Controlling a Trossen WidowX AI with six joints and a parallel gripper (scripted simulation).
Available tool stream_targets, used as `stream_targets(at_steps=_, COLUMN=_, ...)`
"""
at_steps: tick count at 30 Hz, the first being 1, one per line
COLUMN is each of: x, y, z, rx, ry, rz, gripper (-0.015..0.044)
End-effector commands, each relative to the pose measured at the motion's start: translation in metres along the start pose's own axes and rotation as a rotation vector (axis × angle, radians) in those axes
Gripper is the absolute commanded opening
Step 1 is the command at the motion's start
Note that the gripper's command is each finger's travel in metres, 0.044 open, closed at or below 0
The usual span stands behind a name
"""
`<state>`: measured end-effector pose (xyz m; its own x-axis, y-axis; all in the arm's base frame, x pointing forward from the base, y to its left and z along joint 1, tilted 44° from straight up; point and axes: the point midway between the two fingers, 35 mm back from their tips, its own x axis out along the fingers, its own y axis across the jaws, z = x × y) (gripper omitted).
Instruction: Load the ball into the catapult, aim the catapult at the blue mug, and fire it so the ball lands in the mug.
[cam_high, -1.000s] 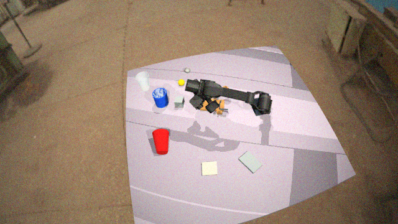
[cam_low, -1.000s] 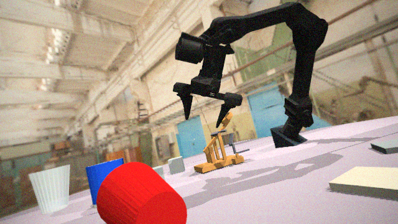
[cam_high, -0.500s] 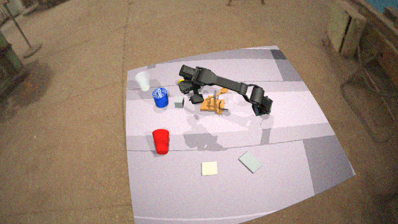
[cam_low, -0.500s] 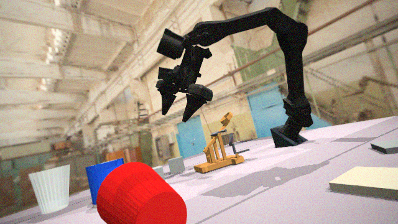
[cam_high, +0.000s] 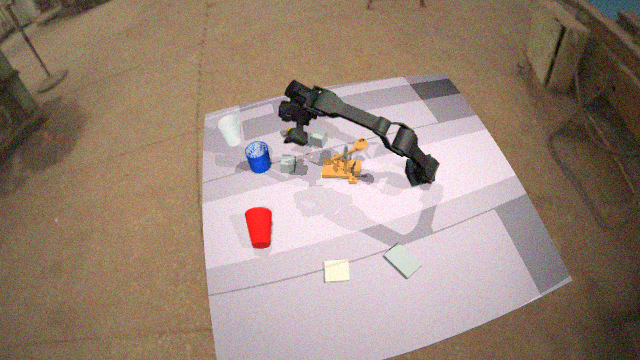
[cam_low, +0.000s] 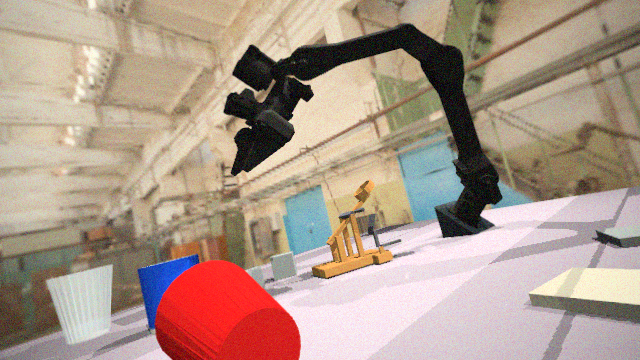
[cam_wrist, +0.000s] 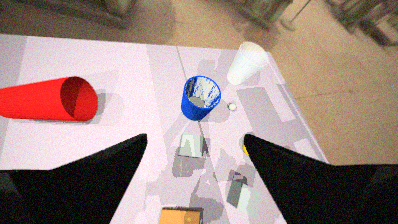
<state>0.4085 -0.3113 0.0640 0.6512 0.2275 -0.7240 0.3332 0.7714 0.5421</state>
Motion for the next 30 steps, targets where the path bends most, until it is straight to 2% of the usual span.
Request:
stream_targets(at_steps=1, x=-0.002, y=-0.02, z=0.016, rx=0.134, ry=-0.069, rz=0.049, gripper=0.044)
stream_targets(at_steps=7, x=-0.011, y=-0.038, z=0.023, rx=0.256, ry=-0.128, rz=0.099, gripper=0.044)
stream_targets(at_steps=30, x=-0.011, y=-0.038, z=0.023, rx=0.256, ry=-0.128, rz=0.099, gripper=0.044)
